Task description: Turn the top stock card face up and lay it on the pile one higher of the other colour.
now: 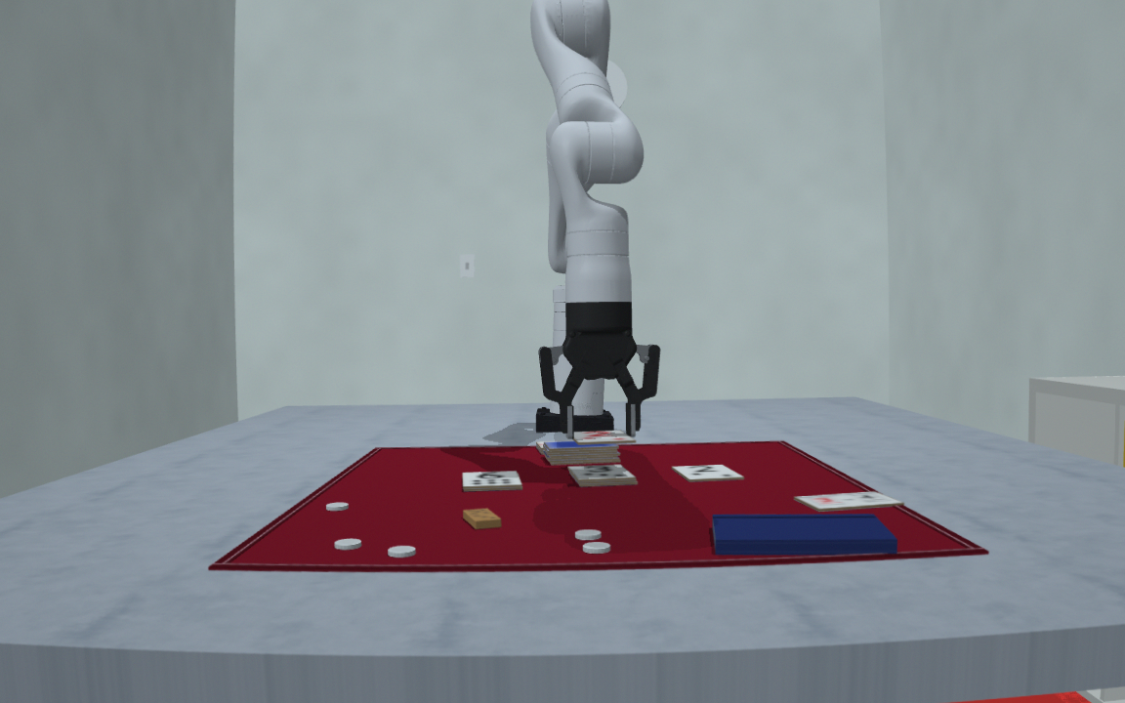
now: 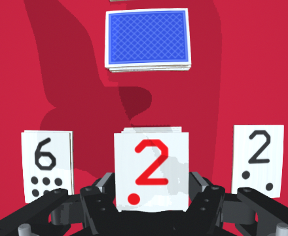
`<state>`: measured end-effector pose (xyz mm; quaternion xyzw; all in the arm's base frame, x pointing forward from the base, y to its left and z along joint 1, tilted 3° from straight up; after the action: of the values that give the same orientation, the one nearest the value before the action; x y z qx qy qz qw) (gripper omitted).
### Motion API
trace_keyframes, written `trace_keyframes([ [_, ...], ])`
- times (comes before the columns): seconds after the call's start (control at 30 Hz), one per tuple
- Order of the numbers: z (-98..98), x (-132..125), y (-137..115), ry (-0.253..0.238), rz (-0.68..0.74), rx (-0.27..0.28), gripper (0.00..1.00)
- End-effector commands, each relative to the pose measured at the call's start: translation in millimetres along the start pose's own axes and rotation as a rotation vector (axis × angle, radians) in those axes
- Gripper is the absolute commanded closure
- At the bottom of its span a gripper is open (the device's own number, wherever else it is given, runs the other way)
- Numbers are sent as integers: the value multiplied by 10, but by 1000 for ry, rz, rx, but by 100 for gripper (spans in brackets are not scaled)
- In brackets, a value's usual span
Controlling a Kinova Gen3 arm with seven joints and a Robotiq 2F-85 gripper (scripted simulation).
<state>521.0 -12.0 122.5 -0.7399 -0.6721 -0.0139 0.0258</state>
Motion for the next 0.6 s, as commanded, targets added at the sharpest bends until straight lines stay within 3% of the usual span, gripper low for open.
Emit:
trace_keyframes([
  [0.0,-10,0,5,0,0,-2,28],
  [0.57,86,-1,7,0,0,-2,28],
])
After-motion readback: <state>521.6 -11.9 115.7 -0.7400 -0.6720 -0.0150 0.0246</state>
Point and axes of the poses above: the point where the finger pads meet when closed, its own z axis out along the fingers, its own x axis across the jaws, y = z × x, the point moved 9 cm from there along -z, back along the fingers, and after that the axes turned 10 degrees about z, right-handed, at the moved point
